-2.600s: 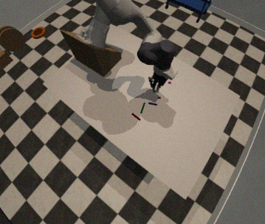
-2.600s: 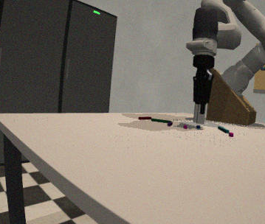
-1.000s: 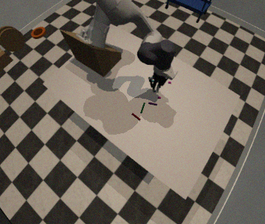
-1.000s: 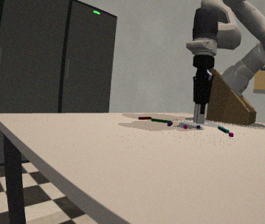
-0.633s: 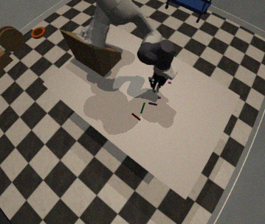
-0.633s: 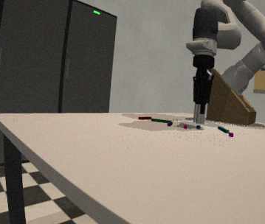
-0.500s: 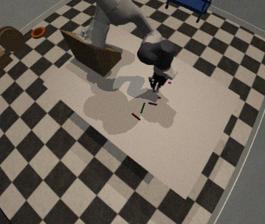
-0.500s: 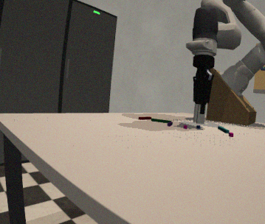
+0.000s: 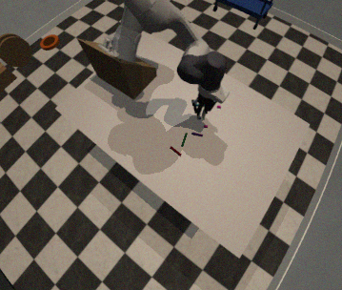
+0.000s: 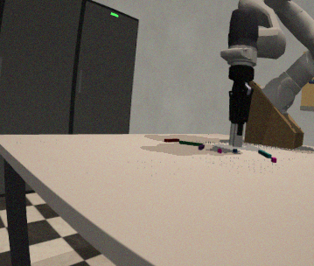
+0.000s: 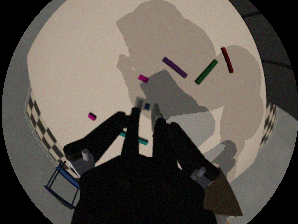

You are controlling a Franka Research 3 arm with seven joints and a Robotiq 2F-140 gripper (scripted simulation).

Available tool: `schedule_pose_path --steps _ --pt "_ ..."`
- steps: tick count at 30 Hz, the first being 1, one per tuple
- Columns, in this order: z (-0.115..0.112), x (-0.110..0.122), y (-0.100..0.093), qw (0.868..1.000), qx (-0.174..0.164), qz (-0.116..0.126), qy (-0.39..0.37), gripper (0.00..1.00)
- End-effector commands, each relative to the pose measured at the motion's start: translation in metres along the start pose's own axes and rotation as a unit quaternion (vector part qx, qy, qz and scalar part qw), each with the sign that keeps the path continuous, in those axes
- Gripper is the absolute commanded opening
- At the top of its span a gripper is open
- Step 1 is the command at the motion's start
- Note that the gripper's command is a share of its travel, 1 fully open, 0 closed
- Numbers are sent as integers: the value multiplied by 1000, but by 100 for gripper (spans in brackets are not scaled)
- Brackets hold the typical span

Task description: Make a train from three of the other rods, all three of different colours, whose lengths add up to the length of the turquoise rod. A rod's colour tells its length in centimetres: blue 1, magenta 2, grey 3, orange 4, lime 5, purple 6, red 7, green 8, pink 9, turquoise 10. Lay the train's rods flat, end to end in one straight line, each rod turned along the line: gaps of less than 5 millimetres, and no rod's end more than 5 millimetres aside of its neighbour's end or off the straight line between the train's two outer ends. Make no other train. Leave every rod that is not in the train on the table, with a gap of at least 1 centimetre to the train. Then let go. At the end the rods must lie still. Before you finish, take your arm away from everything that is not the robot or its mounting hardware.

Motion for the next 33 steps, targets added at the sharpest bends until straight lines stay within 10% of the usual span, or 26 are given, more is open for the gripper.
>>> schedule_pose_path --steps 1,33 --pt "-2 -1 1 1000 -1 1 1 15" --pt "-2 -1 12 1000 -1 1 1 15"
Point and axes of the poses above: the point where the finger pads meet when closed, its own y axis out along the fingers, its own x axis across the jaws, z = x × y, the point moved 7 cm from there along -y, back along the fingers, and after that the axes turned 8 degrees about y, right-handed, at the moved point
